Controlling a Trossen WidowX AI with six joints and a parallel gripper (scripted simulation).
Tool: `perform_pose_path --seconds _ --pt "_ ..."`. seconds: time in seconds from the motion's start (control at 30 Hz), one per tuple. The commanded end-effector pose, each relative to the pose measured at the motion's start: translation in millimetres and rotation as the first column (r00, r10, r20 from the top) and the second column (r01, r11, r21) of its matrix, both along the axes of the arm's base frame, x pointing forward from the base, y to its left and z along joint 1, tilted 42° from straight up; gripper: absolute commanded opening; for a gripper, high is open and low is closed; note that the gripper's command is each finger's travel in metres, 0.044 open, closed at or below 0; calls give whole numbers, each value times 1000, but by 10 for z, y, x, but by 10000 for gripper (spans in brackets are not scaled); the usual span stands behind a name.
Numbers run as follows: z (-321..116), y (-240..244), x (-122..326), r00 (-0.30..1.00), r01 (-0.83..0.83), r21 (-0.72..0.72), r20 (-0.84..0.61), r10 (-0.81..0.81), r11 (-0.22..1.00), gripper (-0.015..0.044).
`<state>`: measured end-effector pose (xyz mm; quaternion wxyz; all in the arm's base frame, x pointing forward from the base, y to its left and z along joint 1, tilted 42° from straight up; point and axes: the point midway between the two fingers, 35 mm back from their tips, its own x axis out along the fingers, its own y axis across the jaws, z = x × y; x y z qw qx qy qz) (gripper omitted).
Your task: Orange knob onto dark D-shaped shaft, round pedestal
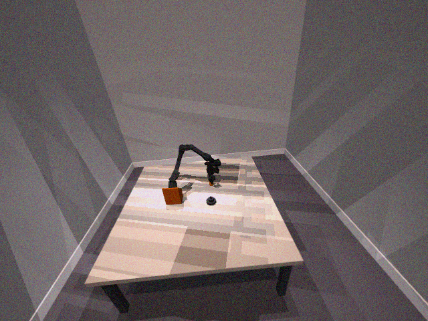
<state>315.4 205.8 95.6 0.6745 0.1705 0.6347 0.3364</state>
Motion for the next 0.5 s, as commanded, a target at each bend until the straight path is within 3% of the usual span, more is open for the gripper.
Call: perform_pose_path --seconds 0.0,0.47 --pt "-79 45 -10 1000 3 -5 -6 -3 1000 440" --pt "-246 199 -35 1000 4 -2 -7 -4 1000 440"
